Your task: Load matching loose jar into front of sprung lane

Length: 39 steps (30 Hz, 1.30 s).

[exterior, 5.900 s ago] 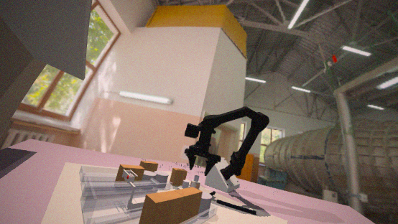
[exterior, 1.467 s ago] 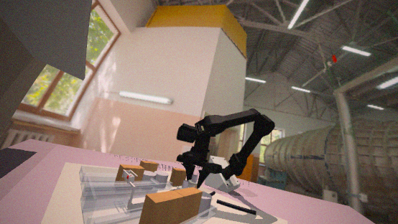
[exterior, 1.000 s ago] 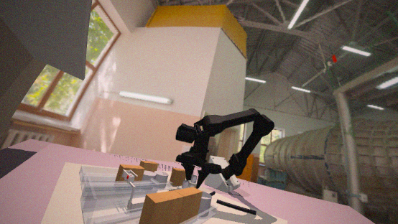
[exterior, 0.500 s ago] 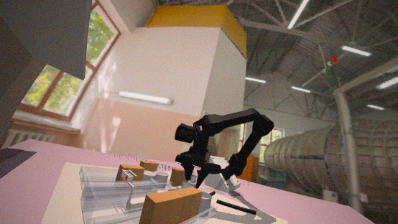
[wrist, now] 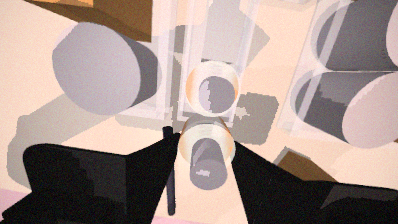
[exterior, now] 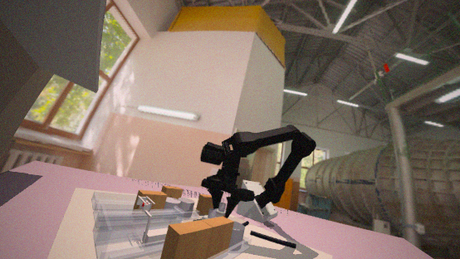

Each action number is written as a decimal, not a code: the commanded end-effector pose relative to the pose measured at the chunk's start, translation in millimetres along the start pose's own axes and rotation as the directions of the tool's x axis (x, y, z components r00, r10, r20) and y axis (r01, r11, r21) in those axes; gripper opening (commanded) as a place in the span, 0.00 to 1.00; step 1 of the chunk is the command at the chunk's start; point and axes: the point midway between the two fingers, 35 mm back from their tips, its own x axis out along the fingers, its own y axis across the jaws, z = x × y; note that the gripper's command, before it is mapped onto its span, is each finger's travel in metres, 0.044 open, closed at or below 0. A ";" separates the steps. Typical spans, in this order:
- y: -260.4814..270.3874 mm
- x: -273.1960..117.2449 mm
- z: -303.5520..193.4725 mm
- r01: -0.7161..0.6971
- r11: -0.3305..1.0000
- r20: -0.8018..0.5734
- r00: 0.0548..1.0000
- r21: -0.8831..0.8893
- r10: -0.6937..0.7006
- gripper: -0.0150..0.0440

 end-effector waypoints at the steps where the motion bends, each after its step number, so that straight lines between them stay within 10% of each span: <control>1: 0.9 -3.0 11.5 0.001 1.000 0.026 1.000 -0.016 0.000 0.25; 39: 2.7 -5.7 29.0 0.001 1.000 0.026 1.000 -0.017 0.000 0.25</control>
